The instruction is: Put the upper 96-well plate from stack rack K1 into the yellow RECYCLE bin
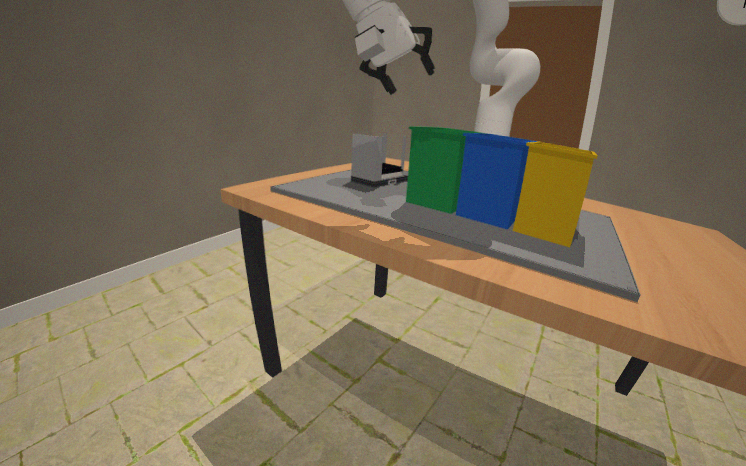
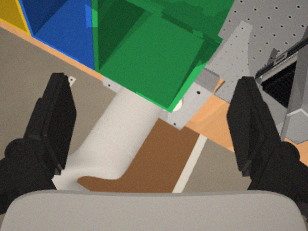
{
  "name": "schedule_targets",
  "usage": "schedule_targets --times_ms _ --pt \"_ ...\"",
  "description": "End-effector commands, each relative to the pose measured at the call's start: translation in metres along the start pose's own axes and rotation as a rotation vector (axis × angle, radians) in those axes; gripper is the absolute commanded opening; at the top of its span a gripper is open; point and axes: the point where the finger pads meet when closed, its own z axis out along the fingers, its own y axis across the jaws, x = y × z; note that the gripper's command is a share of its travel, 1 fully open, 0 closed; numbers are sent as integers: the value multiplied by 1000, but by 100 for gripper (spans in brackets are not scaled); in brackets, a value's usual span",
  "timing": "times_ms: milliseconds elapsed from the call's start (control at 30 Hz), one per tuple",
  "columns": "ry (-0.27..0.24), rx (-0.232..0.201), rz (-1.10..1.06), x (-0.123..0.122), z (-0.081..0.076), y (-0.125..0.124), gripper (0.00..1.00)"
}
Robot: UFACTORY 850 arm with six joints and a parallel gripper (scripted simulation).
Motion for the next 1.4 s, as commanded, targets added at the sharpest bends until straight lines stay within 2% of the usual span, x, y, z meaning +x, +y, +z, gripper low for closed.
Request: schedule_targets --times_ms 0,133,233,467,567,733,800,900,1067,1167,1333,1367 --pt "42 -39 31 -15 -3 17 100" --pt "42 -39 31 -22 -4 26 100" --pt "95 -94 78 -33 -5 37 100" --pt "95 -94 78 -48 -6 52 100" --pt "147 -149 123 -59 -6 62 100" --pt "147 -149 123 -74 -6 75 100" --pt "186 -192 156 -82 -6 82 100" --pt "197 -205 166 -86 -5 85 100" --pt "197 -205 166 -101 -5 97 100" --pt "246 -260 209 -114 -4 105 100" --pt "246 -260 209 -129 -2 116 100" --pt "265 -282 225 -133 -2 118 100"
